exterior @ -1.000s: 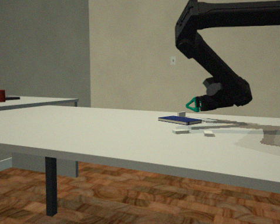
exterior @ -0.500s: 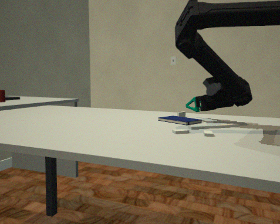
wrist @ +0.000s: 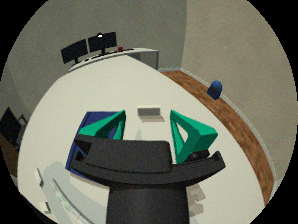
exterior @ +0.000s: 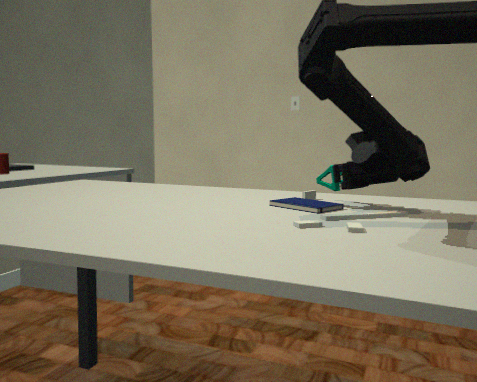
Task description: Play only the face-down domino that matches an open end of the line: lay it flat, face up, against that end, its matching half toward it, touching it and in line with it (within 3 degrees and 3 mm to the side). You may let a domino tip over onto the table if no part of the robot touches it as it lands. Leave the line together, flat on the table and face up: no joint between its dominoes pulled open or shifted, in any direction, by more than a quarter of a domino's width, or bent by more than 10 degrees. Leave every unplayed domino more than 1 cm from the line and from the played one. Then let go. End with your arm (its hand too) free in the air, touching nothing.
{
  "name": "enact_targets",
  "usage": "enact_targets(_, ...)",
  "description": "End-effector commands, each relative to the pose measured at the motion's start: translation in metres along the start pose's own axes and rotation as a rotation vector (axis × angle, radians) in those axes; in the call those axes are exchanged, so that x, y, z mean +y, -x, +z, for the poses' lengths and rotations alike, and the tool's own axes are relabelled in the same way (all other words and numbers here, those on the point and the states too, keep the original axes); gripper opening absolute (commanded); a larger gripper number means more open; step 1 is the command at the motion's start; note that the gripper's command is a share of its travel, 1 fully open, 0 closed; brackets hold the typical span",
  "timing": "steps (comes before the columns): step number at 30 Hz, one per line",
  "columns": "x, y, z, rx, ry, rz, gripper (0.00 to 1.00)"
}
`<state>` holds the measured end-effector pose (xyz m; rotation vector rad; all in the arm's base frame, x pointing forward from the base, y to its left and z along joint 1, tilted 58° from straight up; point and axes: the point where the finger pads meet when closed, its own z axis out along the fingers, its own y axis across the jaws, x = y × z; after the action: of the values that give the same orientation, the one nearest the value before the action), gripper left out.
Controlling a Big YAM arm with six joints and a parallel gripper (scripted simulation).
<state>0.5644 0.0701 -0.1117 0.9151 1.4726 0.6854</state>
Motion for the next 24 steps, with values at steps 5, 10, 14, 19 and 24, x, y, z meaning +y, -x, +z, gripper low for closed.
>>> enact_targets(5, 0.000, 0.003, 0.000, -0.006, -0.002, 0.001, 0.72)
enact_targets(10, 0.000, 0.003, 0.000, -0.006, -0.002, 0.001, 0.72)
enact_targets(14, 0.000, 0.005, 0.000, -0.002, 0.000, 0.001, 0.72)
enact_targets(19, 0.004, 0.013, 0.000, 0.019, 0.008, 0.004, 0.72)
enact_targets(24, 0.006, 0.020, 0.000, 0.035, 0.014, 0.006, 0.72)
